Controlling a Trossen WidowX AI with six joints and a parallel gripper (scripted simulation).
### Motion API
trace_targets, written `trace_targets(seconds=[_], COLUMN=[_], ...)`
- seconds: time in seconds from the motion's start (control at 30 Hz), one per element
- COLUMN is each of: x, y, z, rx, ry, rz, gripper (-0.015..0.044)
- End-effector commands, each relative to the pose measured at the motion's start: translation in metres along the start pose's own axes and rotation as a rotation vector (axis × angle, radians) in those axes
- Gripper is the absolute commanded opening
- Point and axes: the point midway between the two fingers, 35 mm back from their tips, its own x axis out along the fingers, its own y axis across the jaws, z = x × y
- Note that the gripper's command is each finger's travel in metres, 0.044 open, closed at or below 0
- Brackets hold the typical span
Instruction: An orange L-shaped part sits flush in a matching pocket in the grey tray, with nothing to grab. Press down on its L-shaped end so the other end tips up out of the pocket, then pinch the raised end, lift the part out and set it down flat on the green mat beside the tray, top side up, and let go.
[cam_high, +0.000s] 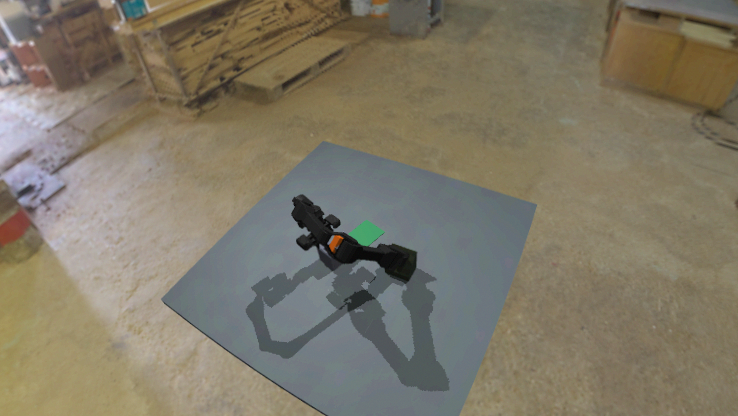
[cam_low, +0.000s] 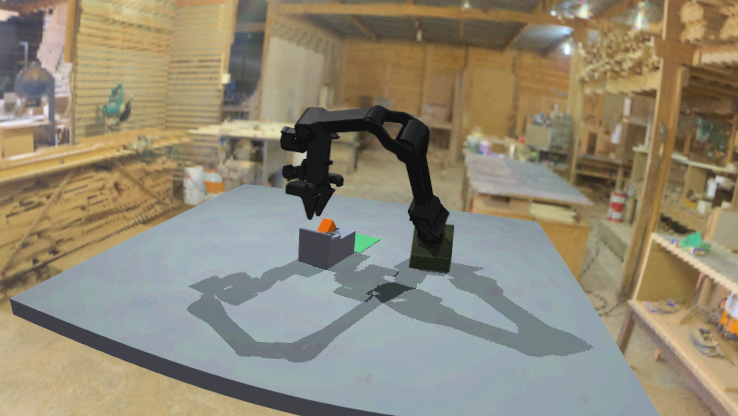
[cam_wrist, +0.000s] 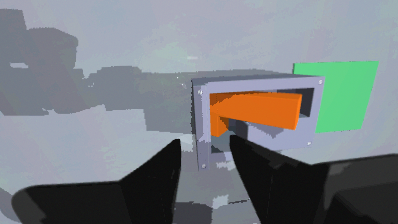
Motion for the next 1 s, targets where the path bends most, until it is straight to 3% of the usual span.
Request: trace_targets(seconds=[0.0,0.97], x=[-0.0219,-0.018], y=[-0.0038,-0.0022], z=[-0.0026,-0.0027], rx=[0.0,0.001], ry=[0.009,0.003], rz=[-0.001,0.003], gripper=[0.018,0.018])
